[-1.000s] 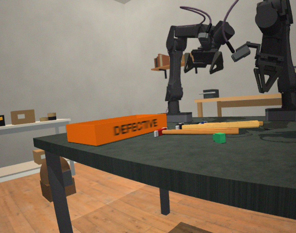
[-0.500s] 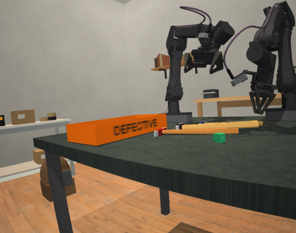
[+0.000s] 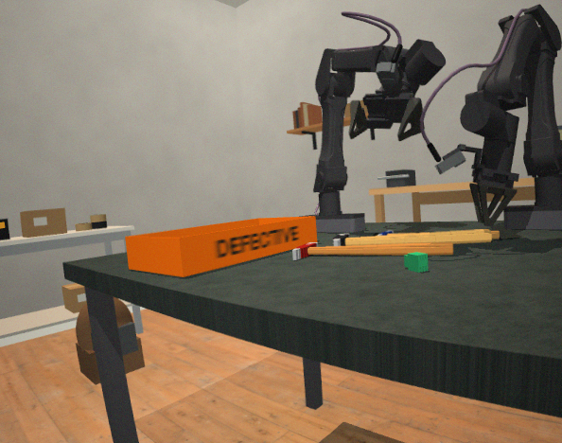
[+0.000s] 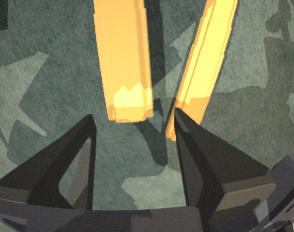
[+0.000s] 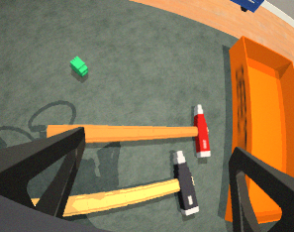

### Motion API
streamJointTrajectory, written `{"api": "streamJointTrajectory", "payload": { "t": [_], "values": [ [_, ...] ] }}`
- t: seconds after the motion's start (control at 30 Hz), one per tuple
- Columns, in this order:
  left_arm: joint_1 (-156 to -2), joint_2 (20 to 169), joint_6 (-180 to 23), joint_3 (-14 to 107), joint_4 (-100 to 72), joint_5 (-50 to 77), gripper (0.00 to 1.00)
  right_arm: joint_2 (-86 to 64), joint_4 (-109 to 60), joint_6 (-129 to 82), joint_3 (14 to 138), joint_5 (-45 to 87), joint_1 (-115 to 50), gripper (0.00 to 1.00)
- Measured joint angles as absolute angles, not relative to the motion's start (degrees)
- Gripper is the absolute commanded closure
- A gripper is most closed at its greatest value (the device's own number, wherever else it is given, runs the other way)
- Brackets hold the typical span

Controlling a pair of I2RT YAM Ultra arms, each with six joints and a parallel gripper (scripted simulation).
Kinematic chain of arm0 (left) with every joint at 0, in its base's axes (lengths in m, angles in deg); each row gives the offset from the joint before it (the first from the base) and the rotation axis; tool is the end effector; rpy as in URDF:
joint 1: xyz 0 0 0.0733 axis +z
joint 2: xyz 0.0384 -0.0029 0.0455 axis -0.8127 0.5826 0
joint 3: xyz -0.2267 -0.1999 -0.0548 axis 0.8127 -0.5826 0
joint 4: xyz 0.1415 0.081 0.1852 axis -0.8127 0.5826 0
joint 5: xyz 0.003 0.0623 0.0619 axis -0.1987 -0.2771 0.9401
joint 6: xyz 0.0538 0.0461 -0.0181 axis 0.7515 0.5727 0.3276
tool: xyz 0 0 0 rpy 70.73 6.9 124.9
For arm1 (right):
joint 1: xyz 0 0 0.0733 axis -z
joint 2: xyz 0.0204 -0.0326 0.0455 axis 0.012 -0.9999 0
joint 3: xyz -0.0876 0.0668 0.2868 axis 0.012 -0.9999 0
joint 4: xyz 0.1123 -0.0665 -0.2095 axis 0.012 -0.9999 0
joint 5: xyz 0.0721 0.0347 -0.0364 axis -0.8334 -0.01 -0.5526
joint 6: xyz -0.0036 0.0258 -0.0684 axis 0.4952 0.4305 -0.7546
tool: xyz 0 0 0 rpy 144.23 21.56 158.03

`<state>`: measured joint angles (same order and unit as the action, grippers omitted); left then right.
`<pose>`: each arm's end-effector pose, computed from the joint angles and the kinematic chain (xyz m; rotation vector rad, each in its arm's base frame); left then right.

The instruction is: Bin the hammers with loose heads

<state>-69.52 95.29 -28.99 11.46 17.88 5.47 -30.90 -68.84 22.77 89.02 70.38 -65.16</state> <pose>0.2011 -0.0651 0.1607 1.5582 2.4992 -0.2027 0.1914 0.3233 0.2890 -0.2018 2.2723 -0.1501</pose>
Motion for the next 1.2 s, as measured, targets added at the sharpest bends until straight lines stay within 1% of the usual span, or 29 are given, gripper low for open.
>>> {"api": "streamJointTrajectory", "payload": {
  "t": [0.77, 0.8, 0.87, 0.9, 1.03, 1.07, 1.13, 1.2],
  "values": [
    [-71.5, 100.4, -31.4, 10.8, 10.8, 5.5, 0.45, -30.9, -68.8, 22.8, 89.0, 70.4, -65.2, 0.0],
    [-71.6, 100.7, -31.5, 10.7, 10.6, 5.5, 0.51, -30.9, -68.8, 22.8, 89.0, 70.4, -65.2, 0.0],
    [-71.6, 101.0, -31.5, 10.7, 10.2, 5.5, 0.51, -30.9, -68.8, 22.8, 89.0, 70.4, -65.2, 0.0],
    [-71.7, 101.0, -31.5, 10.8, 10.1, 5.5, 0.56, -30.9, -68.8, 22.8, 89.0, 70.4, -65.2, 0.0],
    [-71.7, 101.0, -31.5, 10.8, 9.5, 5.5, 0.56, -30.9, -68.8, 22.8, 89.0, 70.4, -65.2, 0.0],
    [-71.7, 101.0, -31.5, 10.8, 9.4, 5.5, 0.6, -30.9, -68.8, 22.8, 89.0, 70.4, -65.2, 0.0],
    [-71.7, 101.0, -31.5, 10.7, 9.4, 5.5, 0.6, -30.9, -68.8, 22.8, 89.0, 70.4, -65.2, 0.0],
    [-71.7, 101.0, -31.5, 10.7, 9.4, 5.5, 0.63, -30.9, -68.8, 22.8, 89.0, 70.4, -65.2, 0.0]
  ]
}}
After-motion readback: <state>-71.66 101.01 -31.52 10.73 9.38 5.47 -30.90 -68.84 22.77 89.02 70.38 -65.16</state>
